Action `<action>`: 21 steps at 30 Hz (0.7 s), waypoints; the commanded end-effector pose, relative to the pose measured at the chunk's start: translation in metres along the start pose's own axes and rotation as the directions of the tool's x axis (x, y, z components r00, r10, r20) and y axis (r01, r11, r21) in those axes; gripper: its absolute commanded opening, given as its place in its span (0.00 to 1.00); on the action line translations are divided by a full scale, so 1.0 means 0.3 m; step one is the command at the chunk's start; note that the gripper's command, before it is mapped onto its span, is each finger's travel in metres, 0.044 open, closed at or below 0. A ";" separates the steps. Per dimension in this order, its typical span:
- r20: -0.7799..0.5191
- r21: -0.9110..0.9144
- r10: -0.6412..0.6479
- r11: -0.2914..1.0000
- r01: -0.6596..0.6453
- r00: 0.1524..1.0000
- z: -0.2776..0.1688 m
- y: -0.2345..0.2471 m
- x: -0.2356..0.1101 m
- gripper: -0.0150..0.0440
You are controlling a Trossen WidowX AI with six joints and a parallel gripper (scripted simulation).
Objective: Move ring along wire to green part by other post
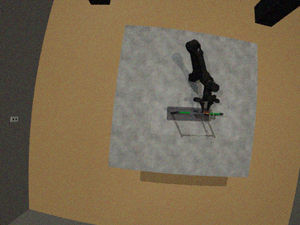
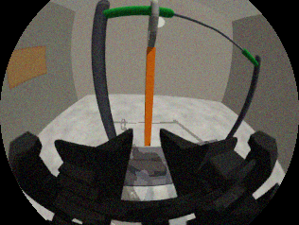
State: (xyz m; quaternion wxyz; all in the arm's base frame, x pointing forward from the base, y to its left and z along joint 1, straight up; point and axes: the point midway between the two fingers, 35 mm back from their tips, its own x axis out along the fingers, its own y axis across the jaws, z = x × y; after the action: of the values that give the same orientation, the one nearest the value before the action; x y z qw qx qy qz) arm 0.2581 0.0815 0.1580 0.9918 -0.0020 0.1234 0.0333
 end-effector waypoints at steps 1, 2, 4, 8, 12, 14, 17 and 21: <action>-0.002 0.003 -0.004 1.000 0.004 1.000 -0.006 -0.004 -0.023 0.53; -0.002 0.004 -0.005 1.000 0.005 1.000 -0.006 -0.004 -0.029 0.53; -0.002 0.004 -0.005 1.000 0.005 1.000 -0.008 -0.006 -0.042 0.53; -0.002 0.004 -0.006 1.000 0.006 1.000 -0.011 -0.009 -0.065 0.53; -0.002 0.004 -0.006 1.000 0.006 1.000 -0.011 -0.010 -0.070 0.53; -0.002 0.004 -0.006 1.000 0.006 1.000 -0.011 -0.010 -0.070 0.53; -0.002 0.004 -0.006 1.000 0.006 1.000 -0.011 -0.010 -0.070 0.53; -0.002 0.004 -0.006 1.000 0.006 1.000 -0.011 -0.010 -0.070 0.53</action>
State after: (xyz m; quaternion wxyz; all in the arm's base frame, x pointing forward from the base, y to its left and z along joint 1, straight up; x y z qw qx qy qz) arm 0.2375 0.0782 0.1608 0.9918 -0.0011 0.1231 0.0331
